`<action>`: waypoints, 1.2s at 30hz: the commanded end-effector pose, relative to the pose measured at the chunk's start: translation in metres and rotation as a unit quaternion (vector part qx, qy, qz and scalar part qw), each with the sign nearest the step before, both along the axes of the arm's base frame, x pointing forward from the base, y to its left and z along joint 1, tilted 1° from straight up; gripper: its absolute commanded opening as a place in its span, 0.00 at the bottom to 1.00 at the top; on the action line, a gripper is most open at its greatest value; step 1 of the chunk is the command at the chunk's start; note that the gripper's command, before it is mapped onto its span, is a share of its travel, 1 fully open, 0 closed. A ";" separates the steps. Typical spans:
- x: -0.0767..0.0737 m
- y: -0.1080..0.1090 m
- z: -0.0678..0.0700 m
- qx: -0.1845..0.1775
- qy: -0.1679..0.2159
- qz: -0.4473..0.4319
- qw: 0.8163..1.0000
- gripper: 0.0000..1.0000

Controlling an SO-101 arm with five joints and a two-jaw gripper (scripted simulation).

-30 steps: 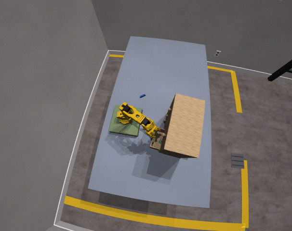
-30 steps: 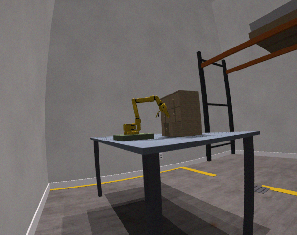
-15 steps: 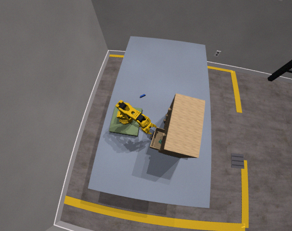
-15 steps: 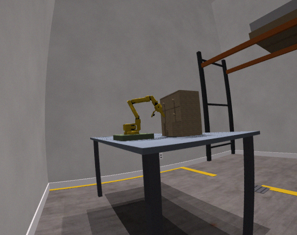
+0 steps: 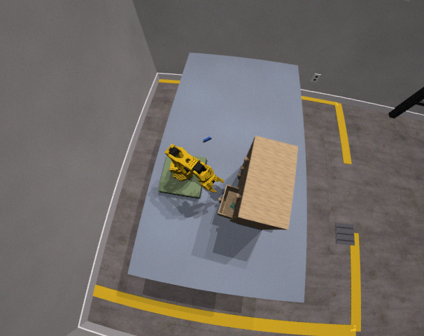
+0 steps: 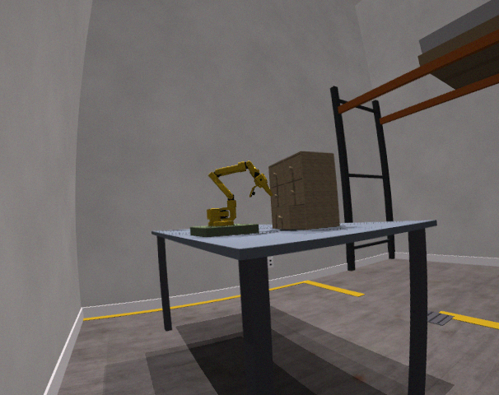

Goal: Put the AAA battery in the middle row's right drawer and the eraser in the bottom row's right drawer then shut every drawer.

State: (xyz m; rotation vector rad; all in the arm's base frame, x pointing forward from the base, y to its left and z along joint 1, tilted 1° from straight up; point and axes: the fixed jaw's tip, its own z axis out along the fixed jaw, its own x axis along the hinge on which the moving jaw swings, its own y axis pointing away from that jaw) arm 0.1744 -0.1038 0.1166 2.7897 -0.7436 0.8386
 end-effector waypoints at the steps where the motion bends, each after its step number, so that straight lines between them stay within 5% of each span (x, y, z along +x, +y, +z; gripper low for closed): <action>1: -0.012 0.007 0.001 -0.006 -0.017 -0.003 1.000 0.31; 11: -0.028 0.017 -0.002 -0.024 -0.053 -0.001 0.998 0.31; 26: -0.029 0.017 -0.002 -0.024 -0.053 -0.001 0.998 0.31; 36: -0.040 0.005 -0.032 -0.065 -0.079 -0.024 0.994 0.28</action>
